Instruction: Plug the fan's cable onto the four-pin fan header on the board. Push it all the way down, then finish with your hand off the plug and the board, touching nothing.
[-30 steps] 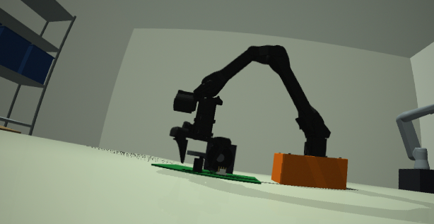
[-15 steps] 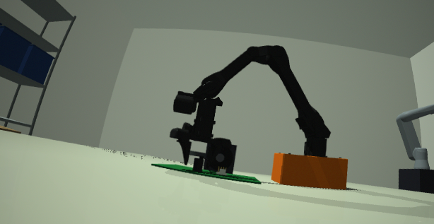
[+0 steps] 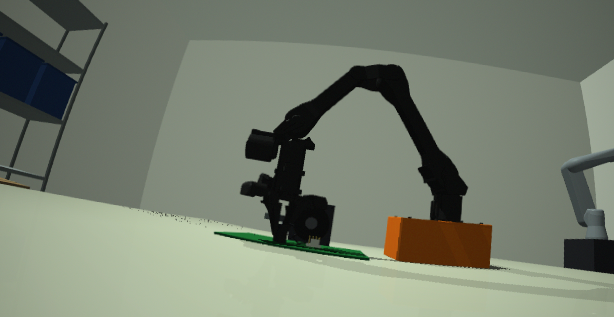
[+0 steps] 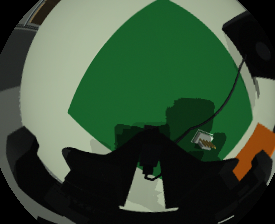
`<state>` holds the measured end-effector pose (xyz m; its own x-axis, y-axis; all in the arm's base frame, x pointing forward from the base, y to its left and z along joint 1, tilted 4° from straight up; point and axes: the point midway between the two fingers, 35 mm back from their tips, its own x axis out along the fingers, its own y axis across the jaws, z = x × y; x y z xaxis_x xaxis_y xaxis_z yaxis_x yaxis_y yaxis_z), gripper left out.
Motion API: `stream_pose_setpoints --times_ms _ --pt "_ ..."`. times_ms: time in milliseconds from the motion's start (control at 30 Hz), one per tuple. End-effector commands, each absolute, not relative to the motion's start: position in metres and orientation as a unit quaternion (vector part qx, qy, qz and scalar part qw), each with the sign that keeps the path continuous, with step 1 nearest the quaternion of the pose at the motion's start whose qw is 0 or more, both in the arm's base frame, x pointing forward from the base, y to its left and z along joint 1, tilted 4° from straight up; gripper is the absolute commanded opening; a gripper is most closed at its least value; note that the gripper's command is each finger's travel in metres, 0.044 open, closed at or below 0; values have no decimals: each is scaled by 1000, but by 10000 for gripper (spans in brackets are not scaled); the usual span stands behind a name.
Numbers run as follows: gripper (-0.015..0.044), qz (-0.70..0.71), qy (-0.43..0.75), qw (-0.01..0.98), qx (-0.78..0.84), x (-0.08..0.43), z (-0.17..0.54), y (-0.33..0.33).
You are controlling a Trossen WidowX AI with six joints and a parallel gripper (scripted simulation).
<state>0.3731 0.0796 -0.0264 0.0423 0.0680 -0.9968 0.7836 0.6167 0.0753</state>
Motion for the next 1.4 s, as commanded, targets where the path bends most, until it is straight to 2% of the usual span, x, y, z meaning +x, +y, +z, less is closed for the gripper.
stream_pose_setpoints --times_ms 0,100,333,867,1367 --pt "0 -280 633 638 338 373 -2 78" --pt "0 -281 634 636 339 372 23 76" --pt "0 -273 637 640 332 371 22 75" --pt "0 -92 688 705 145 344 20 54" --pt "0 88 689 718 -41 316 16 37"
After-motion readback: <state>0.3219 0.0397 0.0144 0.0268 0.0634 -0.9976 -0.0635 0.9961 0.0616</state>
